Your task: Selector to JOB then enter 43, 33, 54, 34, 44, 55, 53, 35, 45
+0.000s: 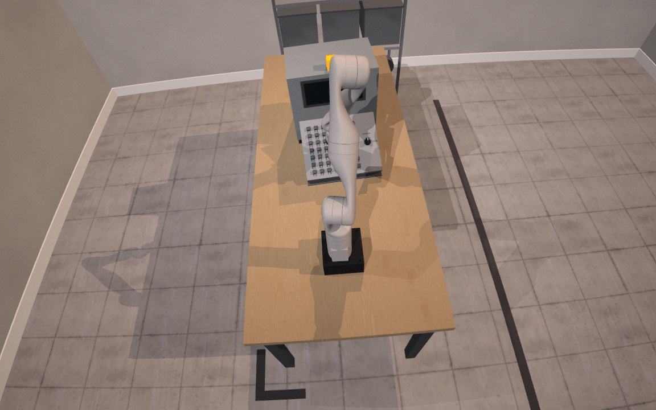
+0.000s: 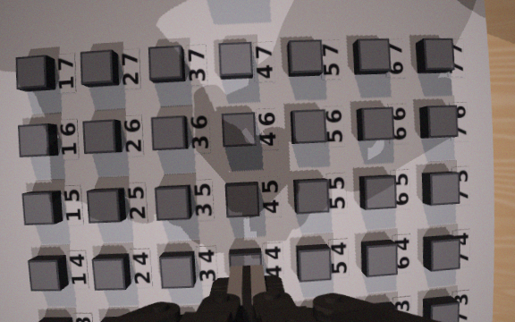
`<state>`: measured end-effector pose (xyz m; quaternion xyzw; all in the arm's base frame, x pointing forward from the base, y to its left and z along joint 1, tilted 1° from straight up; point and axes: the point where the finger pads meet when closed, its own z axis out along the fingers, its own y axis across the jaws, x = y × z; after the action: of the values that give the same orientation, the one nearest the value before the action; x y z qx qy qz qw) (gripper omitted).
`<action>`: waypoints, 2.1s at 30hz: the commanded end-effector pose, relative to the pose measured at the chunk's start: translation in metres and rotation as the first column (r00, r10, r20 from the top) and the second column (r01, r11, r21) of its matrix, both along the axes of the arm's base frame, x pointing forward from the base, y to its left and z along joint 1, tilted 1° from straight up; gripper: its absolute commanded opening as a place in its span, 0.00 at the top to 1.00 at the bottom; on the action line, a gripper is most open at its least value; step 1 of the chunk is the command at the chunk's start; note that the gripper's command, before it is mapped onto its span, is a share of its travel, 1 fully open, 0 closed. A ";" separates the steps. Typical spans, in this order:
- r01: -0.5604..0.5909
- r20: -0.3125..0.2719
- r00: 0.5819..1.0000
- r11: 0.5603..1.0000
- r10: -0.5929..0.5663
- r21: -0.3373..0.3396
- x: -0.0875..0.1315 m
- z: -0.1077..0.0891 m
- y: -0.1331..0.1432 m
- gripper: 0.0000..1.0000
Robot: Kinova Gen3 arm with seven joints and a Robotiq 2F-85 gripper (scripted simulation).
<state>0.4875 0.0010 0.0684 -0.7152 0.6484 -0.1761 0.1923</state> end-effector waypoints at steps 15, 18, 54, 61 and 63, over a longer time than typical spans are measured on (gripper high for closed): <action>0.000 0.002 1.000 1.000 0.000 0.000 0.010 -0.015 0.001 0.90; 0.000 0.002 1.000 1.000 0.000 0.000 0.010 -0.015 0.001 0.90; 0.000 0.002 1.000 1.000 0.000 0.000 0.012 -0.019 0.001 0.90; 0.000 0.002 1.000 1.000 0.000 0.000 0.013 -0.020 0.001 0.90; 0.000 0.002 1.000 1.000 0.000 0.000 0.013 -0.021 0.001 0.90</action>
<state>0.4999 0.0020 0.0470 -0.7151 0.6485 -0.1761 0.1922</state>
